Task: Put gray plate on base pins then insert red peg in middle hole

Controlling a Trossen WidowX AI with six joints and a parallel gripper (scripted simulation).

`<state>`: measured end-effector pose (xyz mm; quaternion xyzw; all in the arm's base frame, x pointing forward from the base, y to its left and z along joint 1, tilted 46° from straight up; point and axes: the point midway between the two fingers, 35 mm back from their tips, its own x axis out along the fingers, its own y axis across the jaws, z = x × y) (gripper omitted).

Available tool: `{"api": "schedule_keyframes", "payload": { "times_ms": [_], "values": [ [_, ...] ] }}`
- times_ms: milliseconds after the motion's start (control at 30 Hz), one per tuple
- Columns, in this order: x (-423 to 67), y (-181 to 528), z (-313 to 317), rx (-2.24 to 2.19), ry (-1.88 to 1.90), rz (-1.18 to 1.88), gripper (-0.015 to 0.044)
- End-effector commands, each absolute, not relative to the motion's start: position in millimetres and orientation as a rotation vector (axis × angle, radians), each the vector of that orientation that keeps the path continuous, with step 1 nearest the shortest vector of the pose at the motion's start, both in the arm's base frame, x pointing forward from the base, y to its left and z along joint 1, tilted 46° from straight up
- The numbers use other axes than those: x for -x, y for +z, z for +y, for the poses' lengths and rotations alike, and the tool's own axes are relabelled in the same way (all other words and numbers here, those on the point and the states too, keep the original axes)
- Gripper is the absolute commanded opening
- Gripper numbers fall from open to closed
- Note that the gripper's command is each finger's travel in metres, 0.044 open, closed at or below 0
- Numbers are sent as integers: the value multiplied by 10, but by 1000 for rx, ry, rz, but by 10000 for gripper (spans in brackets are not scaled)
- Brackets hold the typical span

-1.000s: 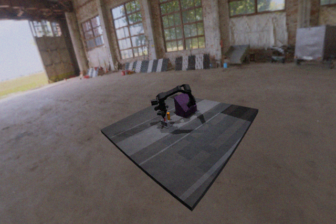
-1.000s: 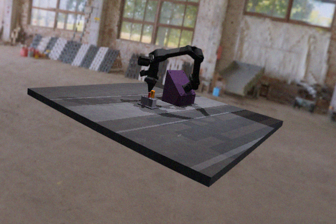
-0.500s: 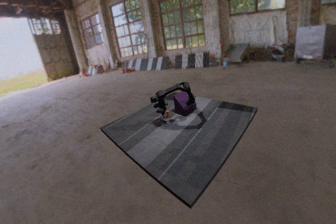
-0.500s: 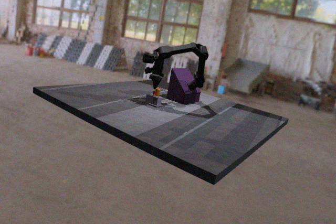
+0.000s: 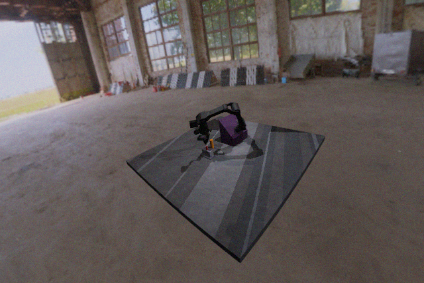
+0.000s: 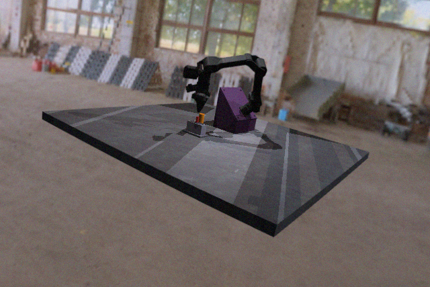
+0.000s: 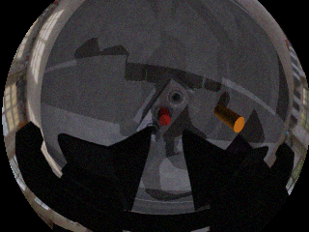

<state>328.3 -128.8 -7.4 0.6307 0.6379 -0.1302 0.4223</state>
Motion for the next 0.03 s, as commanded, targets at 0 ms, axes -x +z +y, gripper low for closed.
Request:
{"api": "schedule_keyframes", "payload": {
  "times_ms": [0],
  "values": [
    [-3280,-51,-1310,-1570,-326,1598,150]
  ]
}}
